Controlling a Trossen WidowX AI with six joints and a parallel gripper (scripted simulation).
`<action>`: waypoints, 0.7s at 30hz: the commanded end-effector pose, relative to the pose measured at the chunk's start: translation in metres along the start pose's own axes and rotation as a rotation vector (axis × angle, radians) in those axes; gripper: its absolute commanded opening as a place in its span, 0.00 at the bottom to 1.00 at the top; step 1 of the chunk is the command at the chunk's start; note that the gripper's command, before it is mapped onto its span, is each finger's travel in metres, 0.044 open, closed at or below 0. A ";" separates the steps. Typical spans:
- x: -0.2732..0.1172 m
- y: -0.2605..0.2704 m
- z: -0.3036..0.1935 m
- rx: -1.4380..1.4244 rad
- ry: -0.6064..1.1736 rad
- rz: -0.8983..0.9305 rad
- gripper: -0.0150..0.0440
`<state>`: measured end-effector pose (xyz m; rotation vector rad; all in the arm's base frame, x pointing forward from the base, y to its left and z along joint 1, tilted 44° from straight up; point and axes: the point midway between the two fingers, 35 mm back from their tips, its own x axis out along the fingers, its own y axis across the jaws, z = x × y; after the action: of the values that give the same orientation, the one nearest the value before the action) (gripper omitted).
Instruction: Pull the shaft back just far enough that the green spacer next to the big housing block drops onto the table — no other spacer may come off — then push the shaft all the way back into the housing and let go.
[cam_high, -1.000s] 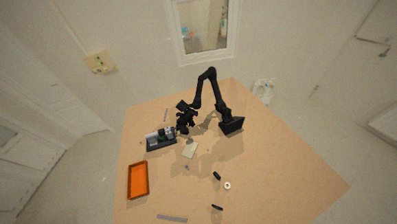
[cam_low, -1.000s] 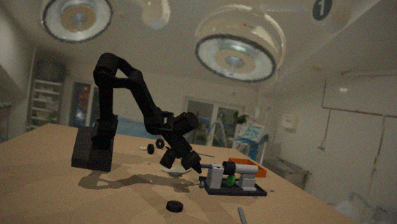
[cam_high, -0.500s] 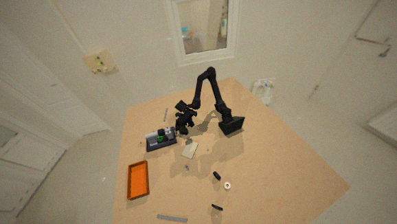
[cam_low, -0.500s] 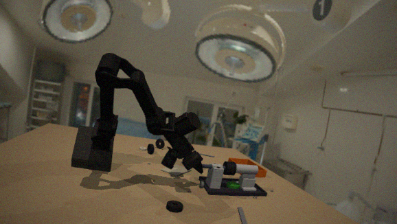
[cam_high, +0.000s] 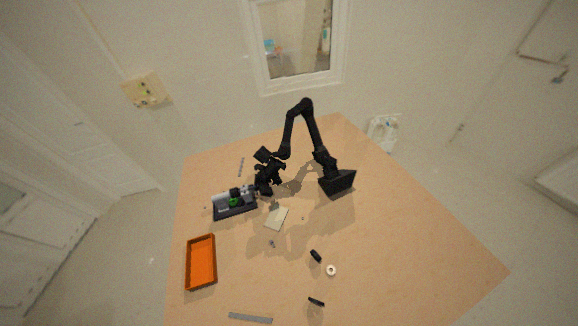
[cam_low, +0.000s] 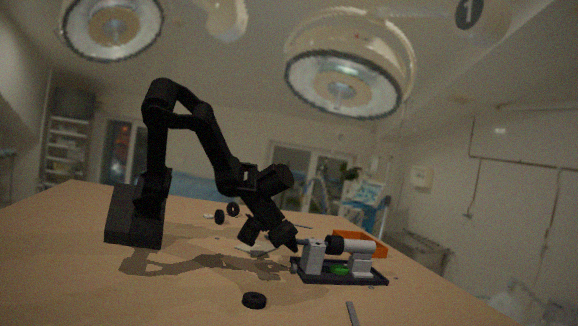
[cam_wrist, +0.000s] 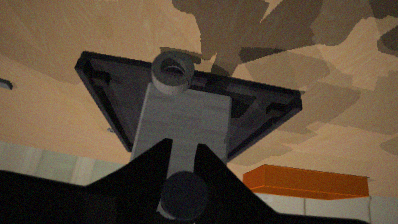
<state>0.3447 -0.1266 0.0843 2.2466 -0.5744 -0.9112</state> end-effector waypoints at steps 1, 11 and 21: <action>0.002 -0.001 -0.003 0.001 0.004 -0.003 0.25; 0.005 0.000 -0.006 0.001 0.004 -0.002 0.25; 0.008 0.000 -0.008 0.001 0.004 -0.002 0.25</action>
<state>0.3529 -0.1278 0.0851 2.2467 -0.5760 -0.9103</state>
